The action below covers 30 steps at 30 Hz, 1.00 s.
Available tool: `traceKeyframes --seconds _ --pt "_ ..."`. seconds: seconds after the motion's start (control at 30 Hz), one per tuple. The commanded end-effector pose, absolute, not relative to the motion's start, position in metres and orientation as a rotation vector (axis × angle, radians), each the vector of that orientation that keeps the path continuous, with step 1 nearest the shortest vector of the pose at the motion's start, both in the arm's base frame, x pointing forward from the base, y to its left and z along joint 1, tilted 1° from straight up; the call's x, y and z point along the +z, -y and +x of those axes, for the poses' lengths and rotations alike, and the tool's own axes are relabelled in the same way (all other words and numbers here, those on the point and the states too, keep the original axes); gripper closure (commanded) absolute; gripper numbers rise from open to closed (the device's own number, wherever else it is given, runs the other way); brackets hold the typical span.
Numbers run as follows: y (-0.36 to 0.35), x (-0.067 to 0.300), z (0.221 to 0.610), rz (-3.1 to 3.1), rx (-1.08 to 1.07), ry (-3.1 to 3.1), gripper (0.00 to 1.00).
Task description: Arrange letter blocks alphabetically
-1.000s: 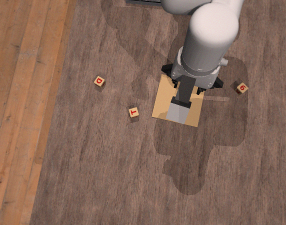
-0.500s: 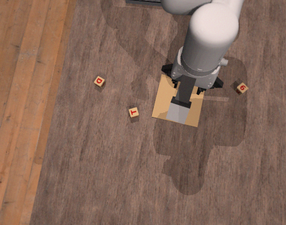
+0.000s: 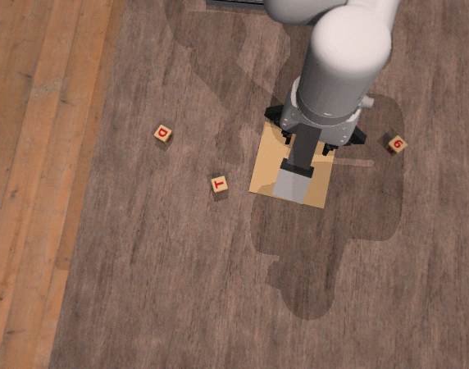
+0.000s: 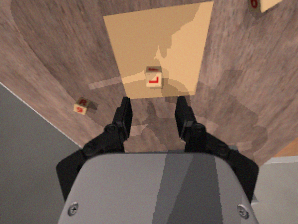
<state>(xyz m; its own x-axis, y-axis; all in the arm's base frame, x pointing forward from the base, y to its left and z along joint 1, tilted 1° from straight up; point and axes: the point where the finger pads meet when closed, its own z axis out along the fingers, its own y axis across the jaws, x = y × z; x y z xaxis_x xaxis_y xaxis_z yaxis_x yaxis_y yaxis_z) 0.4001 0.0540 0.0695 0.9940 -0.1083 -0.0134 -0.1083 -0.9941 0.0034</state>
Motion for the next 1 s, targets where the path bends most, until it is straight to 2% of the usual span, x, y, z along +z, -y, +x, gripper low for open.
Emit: traceKeyframes --seconds 0.0,0.97 --pt "-0.054 0.069 0.401 3.135 -0.016 0.170 0.37" --pt "-0.054 0.036 0.401 3.135 -0.018 0.171 0.37"
